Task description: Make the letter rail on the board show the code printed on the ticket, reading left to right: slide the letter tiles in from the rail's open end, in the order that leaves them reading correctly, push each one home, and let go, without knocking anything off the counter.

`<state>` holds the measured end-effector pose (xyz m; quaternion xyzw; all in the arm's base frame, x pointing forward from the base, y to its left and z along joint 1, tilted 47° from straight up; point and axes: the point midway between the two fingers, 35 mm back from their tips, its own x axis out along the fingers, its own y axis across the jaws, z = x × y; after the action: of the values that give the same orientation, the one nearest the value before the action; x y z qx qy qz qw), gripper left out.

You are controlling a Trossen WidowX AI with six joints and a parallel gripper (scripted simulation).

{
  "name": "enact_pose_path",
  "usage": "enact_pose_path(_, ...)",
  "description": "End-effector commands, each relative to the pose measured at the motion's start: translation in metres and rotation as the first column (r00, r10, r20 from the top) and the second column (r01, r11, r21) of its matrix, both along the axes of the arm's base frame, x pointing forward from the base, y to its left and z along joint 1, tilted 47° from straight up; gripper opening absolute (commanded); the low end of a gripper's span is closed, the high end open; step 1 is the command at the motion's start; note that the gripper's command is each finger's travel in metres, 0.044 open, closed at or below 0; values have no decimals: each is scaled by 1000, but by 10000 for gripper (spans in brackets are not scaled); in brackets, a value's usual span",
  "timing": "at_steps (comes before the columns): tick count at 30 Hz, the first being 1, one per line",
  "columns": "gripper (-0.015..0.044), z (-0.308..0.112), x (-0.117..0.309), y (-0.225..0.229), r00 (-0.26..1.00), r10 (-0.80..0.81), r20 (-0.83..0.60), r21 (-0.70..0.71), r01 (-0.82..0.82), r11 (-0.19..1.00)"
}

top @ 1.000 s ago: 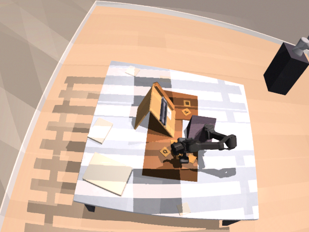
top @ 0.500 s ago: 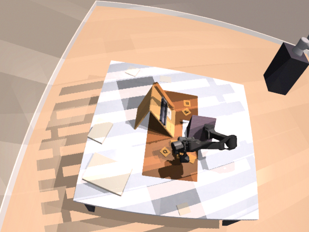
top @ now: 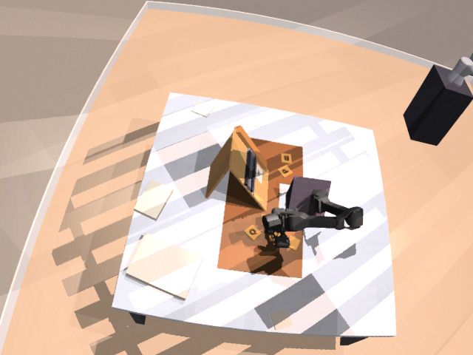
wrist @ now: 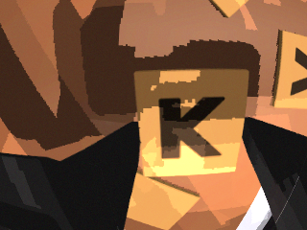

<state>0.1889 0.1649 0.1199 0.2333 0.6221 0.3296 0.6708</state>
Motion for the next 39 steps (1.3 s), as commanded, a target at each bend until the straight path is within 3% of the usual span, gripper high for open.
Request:
enact_pose_path(1,0,-1,17,-8,996,-78,46,1,78,997)
enact_pose_path(13,0,12,84,-53,885,-389,255,71,385,920)
enact_pose_path(25,0,43,131,-117,632,-654,417,222,627,747)
enact_pose_path(39,0,48,134,-125,593,-680,431,245,648,721)
